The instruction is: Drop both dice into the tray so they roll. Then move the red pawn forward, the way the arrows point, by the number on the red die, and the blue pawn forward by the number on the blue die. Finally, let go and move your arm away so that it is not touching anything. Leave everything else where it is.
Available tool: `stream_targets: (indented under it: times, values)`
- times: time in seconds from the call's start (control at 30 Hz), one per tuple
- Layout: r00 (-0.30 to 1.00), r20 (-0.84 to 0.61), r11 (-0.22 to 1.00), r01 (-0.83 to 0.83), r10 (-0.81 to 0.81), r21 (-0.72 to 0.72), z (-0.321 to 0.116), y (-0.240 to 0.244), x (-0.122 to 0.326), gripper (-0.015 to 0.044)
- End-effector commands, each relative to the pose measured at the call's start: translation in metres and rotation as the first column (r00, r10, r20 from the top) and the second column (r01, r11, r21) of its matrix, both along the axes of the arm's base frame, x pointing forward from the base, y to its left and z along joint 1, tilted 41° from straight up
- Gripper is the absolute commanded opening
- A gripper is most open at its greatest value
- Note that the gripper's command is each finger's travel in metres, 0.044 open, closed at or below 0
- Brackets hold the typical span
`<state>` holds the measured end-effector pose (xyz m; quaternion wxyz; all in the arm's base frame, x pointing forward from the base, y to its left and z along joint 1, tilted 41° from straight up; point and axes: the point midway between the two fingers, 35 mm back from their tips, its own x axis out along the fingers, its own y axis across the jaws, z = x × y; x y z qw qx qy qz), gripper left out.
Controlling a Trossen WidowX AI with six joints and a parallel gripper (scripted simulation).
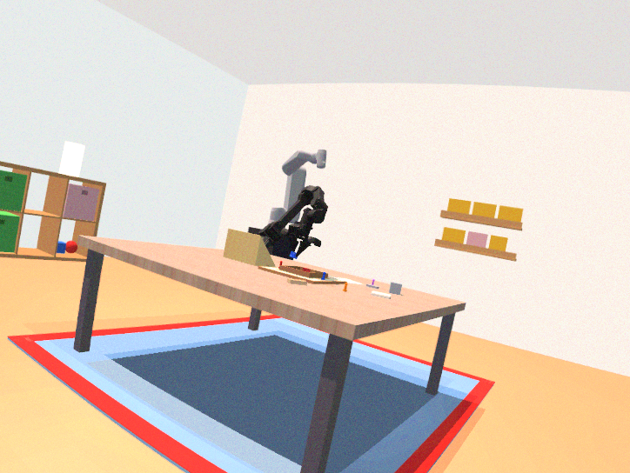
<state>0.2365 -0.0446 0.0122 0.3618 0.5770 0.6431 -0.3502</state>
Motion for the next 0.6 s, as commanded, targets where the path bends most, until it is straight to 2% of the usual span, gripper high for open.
stream_targets:
  times: [0.0, 0.27, 0.57]
  values:
    - [1.000, -0.019, 0.994, -0.014, 0.012, -0.109, -0.0033, 0.0011, -0.0035, 0.0000]
    - [1.000, -0.007, 0.932, -0.015, 0.014, -0.362, -0.0063, 0.0020, -0.0053, 0.0000]
    - [0.995, 0.096, 0.803, 0.066, -0.011, -0.592, -0.0058, 0.0030, -0.0044, 0.0000]
